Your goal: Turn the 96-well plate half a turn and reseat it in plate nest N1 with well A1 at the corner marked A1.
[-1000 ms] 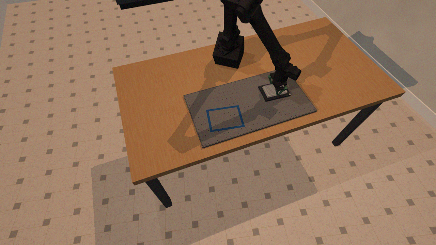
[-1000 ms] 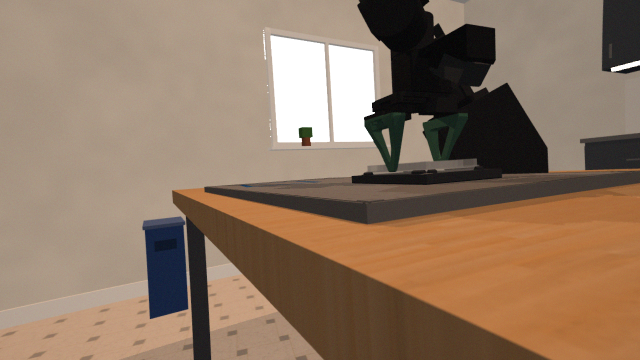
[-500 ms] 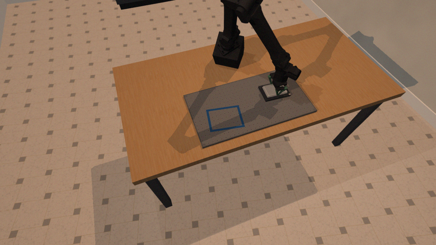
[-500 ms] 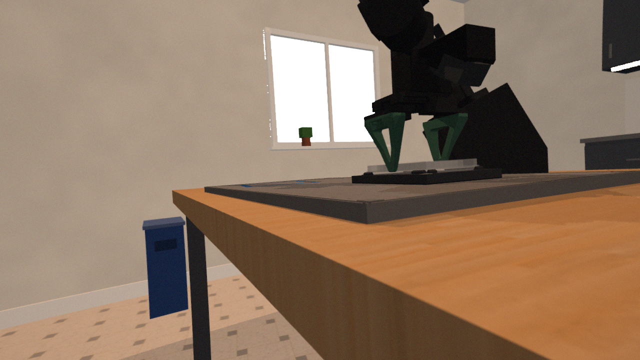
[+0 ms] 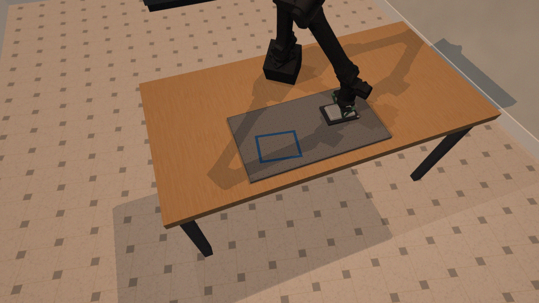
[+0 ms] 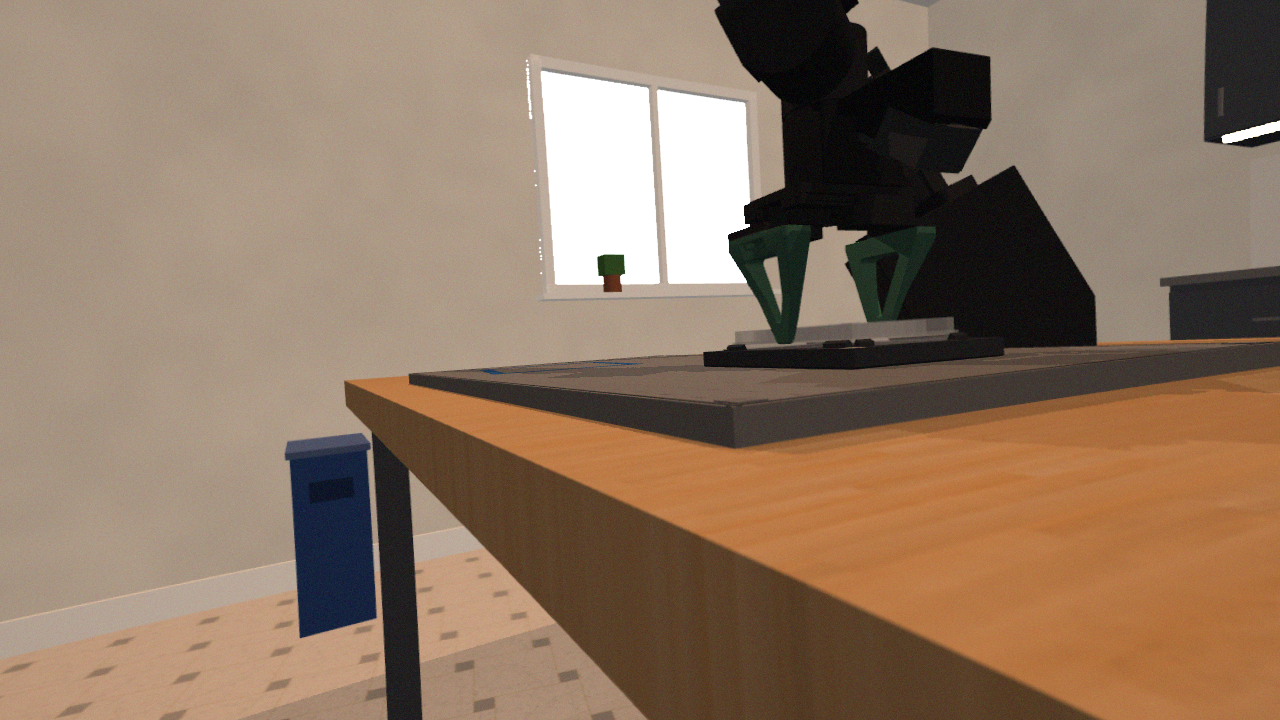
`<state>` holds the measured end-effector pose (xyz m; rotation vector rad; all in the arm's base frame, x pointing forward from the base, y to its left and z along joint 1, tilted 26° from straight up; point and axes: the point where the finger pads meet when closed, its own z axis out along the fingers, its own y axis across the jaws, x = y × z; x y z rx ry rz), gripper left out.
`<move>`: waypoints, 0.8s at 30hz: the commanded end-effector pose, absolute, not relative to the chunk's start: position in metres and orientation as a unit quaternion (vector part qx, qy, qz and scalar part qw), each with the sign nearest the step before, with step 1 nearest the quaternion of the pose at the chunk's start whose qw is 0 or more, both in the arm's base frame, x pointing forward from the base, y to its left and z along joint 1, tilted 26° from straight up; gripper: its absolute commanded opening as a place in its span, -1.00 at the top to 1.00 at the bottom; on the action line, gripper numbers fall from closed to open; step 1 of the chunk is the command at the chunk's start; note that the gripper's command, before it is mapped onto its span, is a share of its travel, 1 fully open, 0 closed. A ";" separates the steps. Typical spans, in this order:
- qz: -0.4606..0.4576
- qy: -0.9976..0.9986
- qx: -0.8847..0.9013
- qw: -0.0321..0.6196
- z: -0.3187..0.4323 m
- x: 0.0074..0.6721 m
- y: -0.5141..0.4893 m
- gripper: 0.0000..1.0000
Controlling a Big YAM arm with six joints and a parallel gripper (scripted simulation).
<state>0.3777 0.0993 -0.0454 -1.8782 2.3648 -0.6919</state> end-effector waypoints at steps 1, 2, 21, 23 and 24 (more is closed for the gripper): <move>-0.227 0.766 -0.601 0.026 -0.046 0.387 0.098 1.00; -0.226 0.765 -0.602 0.026 -0.039 0.384 0.102 1.00; -0.228 0.763 -0.603 0.046 -0.002 0.382 0.123 1.00; -0.228 0.763 -0.603 0.047 0.002 0.382 0.124 1.00; -0.228 0.763 -0.603 0.047 0.004 0.382 0.125 1.00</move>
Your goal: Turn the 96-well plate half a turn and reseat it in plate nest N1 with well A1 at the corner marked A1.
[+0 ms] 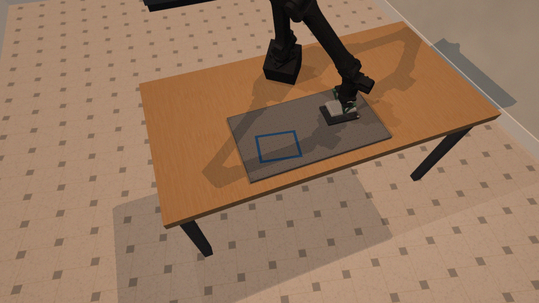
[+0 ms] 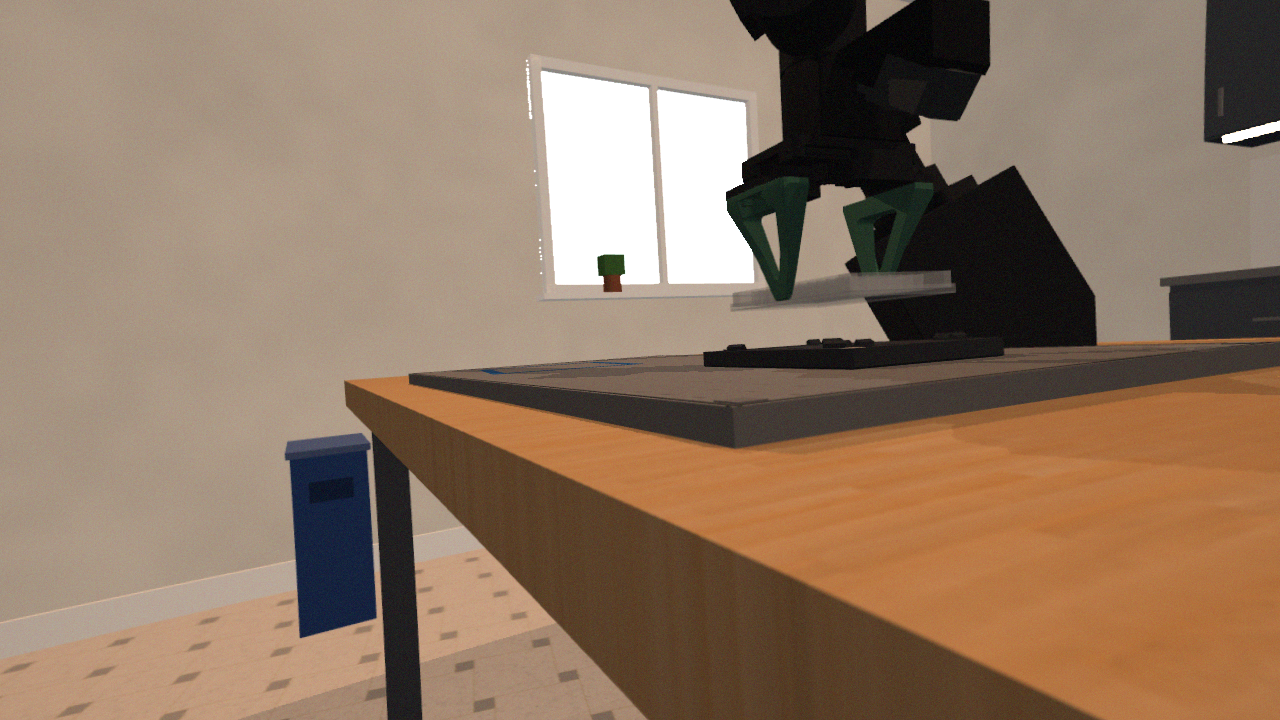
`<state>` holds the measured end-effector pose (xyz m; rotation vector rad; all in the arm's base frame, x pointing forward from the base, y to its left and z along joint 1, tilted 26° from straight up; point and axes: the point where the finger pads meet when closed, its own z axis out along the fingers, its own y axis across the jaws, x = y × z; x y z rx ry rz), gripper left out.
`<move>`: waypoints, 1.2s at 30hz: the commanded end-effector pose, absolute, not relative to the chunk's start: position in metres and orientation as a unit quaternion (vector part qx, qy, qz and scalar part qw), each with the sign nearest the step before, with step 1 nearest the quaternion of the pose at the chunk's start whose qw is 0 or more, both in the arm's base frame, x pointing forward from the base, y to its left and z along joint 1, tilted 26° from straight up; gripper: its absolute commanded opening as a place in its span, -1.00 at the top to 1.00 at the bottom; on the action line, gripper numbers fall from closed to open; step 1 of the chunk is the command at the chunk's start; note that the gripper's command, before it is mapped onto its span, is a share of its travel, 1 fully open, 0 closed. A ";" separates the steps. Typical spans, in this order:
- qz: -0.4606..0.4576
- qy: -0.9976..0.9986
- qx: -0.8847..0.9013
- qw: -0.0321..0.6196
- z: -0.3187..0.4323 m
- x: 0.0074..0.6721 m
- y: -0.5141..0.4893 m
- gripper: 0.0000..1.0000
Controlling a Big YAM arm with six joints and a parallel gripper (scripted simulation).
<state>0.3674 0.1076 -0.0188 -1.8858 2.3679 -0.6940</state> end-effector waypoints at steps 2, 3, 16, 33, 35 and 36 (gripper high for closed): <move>-0.228 0.763 -0.603 0.047 0.005 0.381 0.125 1.00; -0.228 0.763 -0.603 0.047 0.005 0.381 0.125 1.00; -0.228 0.763 -0.602 0.049 0.027 0.376 0.133 1.00; -0.226 0.764 -0.604 0.036 0.035 0.363 0.131 1.00; -0.226 0.764 -0.604 0.036 0.035 0.363 0.131 1.00; -0.226 0.764 -0.604 0.036 0.035 0.363 0.131 1.00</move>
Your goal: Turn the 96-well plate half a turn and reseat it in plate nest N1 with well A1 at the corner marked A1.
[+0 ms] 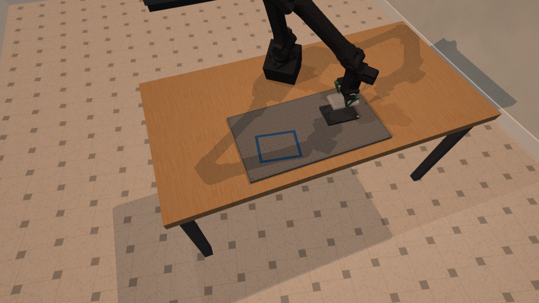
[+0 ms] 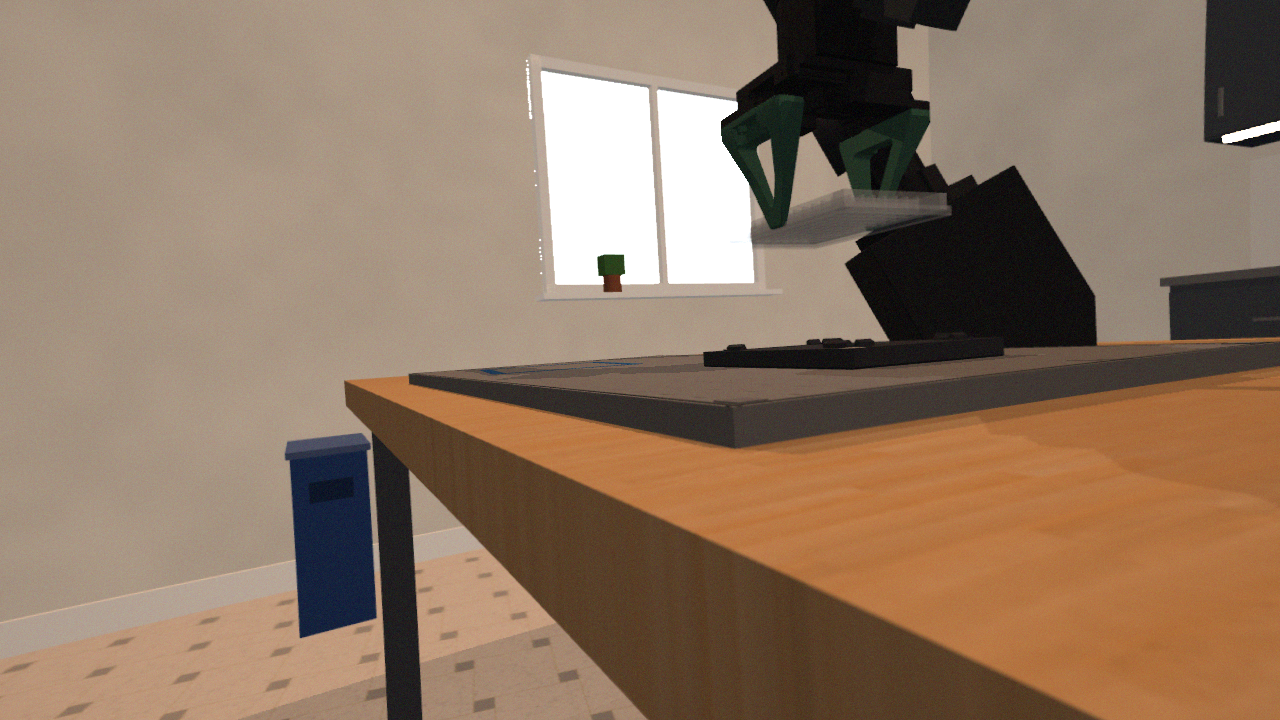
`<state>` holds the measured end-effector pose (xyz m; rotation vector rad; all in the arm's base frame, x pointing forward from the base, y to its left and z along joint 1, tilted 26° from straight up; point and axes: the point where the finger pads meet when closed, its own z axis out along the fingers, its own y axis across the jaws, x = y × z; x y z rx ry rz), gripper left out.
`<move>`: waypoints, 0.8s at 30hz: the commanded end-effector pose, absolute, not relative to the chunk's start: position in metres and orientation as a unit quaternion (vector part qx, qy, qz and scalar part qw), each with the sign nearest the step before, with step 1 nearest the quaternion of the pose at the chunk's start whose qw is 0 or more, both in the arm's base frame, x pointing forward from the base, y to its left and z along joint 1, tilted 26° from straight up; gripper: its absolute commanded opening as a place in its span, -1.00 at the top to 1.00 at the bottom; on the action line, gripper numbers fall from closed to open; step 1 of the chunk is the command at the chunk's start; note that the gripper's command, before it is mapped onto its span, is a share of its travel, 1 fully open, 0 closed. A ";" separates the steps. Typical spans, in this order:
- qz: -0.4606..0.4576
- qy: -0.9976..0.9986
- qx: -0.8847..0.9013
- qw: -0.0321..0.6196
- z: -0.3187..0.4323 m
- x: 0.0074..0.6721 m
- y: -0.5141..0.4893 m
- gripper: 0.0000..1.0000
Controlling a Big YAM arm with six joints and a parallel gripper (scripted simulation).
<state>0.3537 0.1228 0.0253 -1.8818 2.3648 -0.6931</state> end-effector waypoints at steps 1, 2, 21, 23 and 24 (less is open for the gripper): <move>-0.226 0.764 -0.604 0.036 0.035 0.363 0.131 1.00; -0.226 0.764 -0.604 0.036 0.035 0.363 0.131 1.00; -0.222 0.819 -0.526 0.058 0.041 0.360 0.104 1.00; -0.222 0.819 -0.527 0.056 0.042 0.359 0.097 1.00; -0.222 0.818 -0.527 0.056 0.043 0.360 0.094 1.00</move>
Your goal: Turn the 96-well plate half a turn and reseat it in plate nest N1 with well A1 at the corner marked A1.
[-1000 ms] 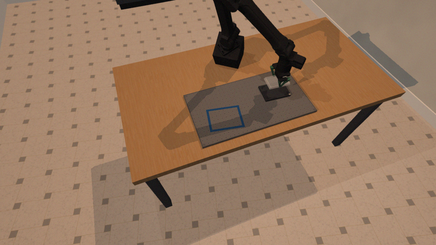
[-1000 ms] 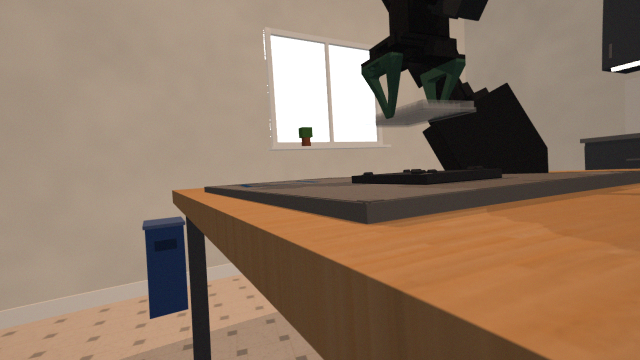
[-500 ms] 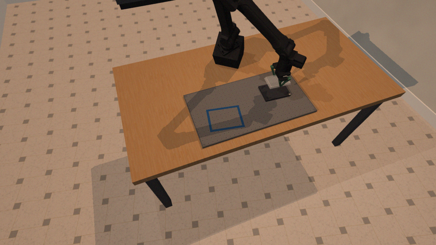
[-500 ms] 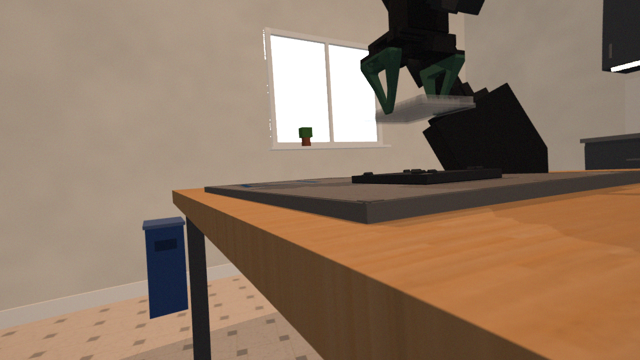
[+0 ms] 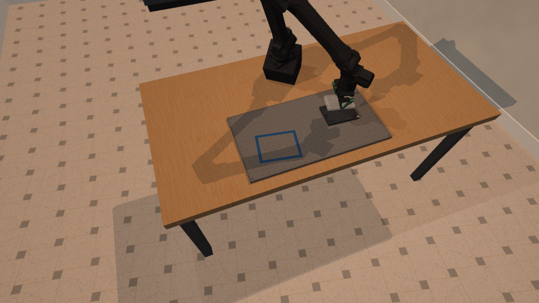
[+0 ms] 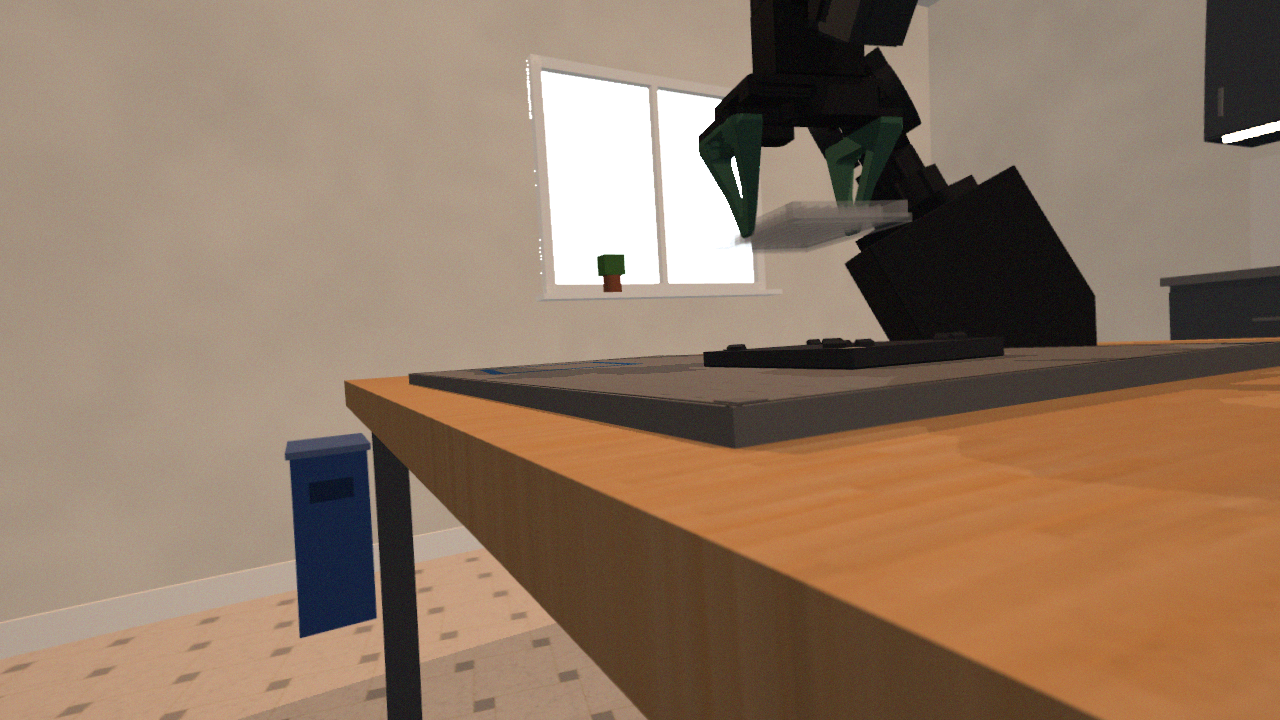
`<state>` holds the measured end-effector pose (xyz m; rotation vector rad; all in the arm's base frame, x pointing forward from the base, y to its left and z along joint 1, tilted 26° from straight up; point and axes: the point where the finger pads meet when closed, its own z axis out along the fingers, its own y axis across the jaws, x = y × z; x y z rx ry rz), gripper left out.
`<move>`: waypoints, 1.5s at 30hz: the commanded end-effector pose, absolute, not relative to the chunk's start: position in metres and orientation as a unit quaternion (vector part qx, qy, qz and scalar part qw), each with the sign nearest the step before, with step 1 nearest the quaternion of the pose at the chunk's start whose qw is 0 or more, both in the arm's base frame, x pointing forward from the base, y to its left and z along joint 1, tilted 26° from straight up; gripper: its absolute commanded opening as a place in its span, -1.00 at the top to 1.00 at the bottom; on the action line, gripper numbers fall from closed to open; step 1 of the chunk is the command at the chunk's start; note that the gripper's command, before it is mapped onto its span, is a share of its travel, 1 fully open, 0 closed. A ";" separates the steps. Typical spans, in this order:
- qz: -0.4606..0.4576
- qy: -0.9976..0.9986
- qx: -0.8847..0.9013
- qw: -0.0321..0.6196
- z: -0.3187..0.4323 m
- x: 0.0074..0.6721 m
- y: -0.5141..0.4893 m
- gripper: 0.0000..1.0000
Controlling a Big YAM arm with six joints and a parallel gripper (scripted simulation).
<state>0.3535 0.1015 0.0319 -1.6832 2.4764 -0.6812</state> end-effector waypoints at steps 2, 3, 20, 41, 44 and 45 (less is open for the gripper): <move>-0.223 0.813 -0.535 0.054 0.045 0.360 0.088 1.00; -0.223 0.813 -0.536 0.054 0.046 0.360 0.084 1.00; -0.225 0.812 -0.536 0.053 0.061 0.360 0.036 1.00; -0.228 0.811 -0.536 0.052 0.082 0.360 -0.025 1.00; -0.229 0.811 -0.535 0.054 0.085 0.362 -0.031 1.00; -0.229 0.811 -0.535 0.054 0.085 0.362 -0.031 1.00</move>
